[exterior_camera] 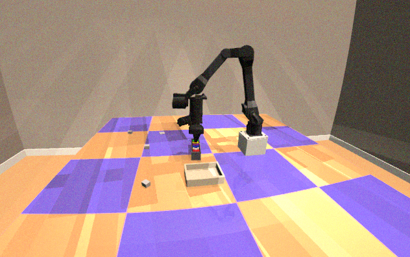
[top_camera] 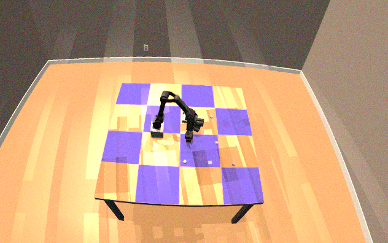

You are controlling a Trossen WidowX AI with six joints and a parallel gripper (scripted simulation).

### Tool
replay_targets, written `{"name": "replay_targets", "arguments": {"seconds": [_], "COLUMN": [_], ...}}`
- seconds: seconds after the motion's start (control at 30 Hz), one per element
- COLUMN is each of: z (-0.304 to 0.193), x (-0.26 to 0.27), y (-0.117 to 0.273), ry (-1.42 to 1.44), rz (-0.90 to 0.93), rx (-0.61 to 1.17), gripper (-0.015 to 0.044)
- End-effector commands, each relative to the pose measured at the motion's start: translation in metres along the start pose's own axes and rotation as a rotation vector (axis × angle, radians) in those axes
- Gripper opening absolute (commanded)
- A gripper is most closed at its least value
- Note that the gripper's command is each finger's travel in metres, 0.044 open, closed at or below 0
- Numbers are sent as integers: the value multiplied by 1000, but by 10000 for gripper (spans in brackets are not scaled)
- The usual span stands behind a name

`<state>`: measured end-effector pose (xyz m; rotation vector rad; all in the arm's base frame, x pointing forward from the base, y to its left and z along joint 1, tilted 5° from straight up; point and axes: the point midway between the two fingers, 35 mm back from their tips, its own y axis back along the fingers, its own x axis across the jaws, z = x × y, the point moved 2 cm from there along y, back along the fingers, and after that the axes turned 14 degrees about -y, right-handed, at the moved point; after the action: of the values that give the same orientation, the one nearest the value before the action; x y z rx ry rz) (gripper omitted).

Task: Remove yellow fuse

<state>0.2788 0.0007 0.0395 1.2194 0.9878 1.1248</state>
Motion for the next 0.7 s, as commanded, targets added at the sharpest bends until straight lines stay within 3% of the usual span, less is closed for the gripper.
{"name": "replay_targets", "arguments": {"seconds": [0.0,0.47,0.67], "z": [0,0,0], "x": [-1,-1,0], "y": [-1,-10,-9], "ry": [1,1,0], "rz": [-4,-4,0], "rx": [-2,-2,1], "gripper": [74,74,34]}}
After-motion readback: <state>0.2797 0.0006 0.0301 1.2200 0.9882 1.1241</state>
